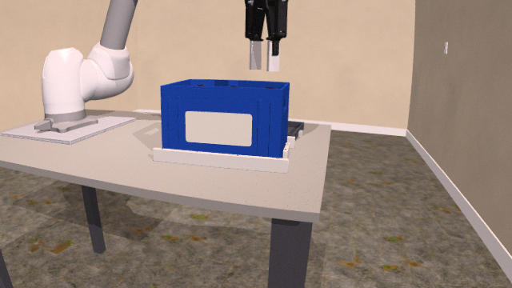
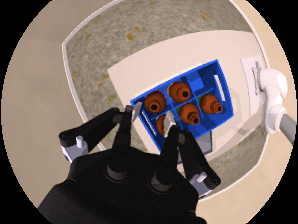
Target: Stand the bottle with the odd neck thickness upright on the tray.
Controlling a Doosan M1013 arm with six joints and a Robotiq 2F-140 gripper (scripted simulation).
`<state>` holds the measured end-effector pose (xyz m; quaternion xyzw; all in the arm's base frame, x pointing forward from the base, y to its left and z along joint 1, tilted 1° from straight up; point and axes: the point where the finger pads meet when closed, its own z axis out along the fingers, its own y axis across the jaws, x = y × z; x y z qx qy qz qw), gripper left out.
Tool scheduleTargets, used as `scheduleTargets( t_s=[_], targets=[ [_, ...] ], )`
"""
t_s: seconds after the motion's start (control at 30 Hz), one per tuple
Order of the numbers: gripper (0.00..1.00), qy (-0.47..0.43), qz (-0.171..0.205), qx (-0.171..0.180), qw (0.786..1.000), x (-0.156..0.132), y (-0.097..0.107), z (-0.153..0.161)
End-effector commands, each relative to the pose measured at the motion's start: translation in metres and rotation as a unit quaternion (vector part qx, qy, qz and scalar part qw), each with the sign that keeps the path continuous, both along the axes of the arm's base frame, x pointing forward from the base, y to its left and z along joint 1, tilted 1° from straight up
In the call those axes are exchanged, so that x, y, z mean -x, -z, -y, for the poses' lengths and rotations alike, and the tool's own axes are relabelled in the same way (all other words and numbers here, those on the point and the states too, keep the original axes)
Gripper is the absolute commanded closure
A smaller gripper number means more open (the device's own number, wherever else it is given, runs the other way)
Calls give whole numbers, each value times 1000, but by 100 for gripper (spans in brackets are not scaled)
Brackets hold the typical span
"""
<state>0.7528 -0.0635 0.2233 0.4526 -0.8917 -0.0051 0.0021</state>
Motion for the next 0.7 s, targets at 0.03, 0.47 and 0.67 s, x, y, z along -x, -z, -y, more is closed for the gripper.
scheduleTargets(
  t_s=[0.03,0.47,0.67],
  targets=[
    [62,0,0,0,1000,0,2,0],
    [62,0,0,0,1000,0,18,0],
    [62,0,0,0,1000,0,22,0]
  ],
)
